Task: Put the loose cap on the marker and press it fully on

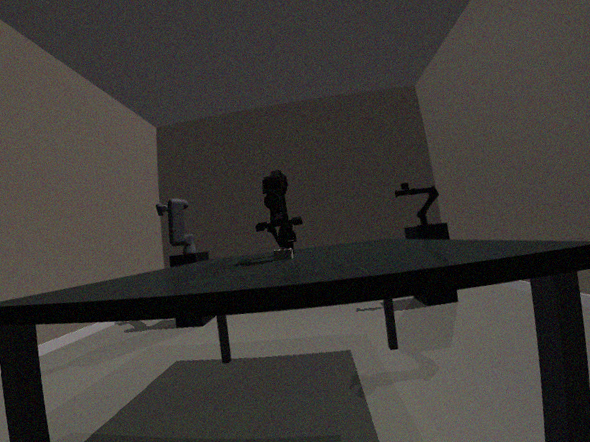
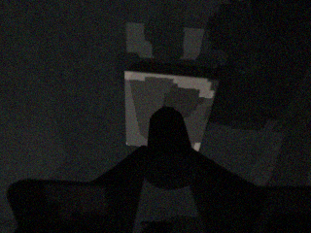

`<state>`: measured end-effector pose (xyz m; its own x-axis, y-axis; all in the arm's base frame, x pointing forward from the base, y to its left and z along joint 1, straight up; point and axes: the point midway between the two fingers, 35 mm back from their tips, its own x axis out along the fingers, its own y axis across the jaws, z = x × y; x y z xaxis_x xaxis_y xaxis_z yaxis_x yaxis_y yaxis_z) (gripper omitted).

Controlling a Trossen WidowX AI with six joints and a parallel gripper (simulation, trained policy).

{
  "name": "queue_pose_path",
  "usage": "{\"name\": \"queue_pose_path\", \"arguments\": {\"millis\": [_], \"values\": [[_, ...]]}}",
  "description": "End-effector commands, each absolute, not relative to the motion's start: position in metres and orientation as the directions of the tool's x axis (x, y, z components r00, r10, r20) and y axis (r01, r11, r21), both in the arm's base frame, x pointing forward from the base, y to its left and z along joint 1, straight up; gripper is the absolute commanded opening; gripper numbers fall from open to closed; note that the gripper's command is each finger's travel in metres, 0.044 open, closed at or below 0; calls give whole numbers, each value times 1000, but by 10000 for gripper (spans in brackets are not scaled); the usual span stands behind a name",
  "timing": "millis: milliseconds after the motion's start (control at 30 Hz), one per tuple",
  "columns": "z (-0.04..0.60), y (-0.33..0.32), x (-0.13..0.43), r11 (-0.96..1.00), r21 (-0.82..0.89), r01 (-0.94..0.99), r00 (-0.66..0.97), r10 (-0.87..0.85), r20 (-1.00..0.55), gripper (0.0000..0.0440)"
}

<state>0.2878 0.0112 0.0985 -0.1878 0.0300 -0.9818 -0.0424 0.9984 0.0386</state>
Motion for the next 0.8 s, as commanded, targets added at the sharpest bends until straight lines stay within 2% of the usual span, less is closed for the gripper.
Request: {"name": "queue_pose_path", "arguments": {"millis": [0,367,767], "values": [[94,12,277,997,53,-50,-227,40,-973,174],[98,15,269,995,74,-74,-201,57,-978,440],[127,16,281,992,82,-93,-87,75,-993,440]]}}
